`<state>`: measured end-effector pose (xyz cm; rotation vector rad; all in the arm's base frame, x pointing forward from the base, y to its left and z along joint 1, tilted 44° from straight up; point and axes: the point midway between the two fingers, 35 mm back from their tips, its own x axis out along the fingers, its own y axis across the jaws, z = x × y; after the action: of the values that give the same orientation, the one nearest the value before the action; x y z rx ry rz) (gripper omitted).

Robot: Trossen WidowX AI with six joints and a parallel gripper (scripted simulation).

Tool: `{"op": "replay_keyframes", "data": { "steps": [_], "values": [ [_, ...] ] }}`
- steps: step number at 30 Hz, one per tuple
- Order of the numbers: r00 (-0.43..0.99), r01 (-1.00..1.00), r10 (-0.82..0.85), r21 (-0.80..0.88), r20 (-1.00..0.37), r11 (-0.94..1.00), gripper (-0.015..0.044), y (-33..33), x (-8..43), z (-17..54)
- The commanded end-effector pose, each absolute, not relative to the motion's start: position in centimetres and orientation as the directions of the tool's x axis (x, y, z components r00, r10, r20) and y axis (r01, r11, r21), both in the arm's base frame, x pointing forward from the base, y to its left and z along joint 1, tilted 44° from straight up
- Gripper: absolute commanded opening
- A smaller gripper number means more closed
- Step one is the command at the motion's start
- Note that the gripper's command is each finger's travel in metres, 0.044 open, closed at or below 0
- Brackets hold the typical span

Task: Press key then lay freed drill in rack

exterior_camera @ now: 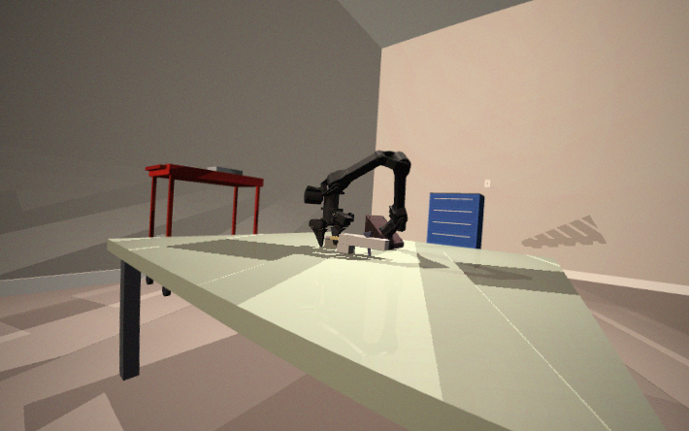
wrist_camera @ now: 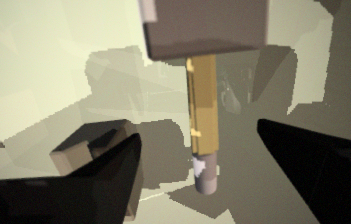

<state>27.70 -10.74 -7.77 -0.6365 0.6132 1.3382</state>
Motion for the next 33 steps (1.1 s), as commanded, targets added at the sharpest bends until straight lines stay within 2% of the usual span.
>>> {"op": "replay_keyframes", "data": {
  "steps": [1, 14, 30, 33],
  "values": [
    [0.128, -0.991, 0.681, -0.063, -0.721, 0.120, 0.0440, -10.44, 27.69, -7.65],
    [0.128, -0.991, 0.681, -0.063, -0.721, 0.120, 0.0440, -10.14, 27.70, -7.51],
    [0.131, -0.991, 0.677, -0.068, -0.725, 0.118, 0.0020, -10.43, 27.75, -7.60],
    [0.131, -0.991, 0.677, -0.068, -0.725, 0.118, 0.0000, -10.43, 27.75, -7.60]
  ]
}}
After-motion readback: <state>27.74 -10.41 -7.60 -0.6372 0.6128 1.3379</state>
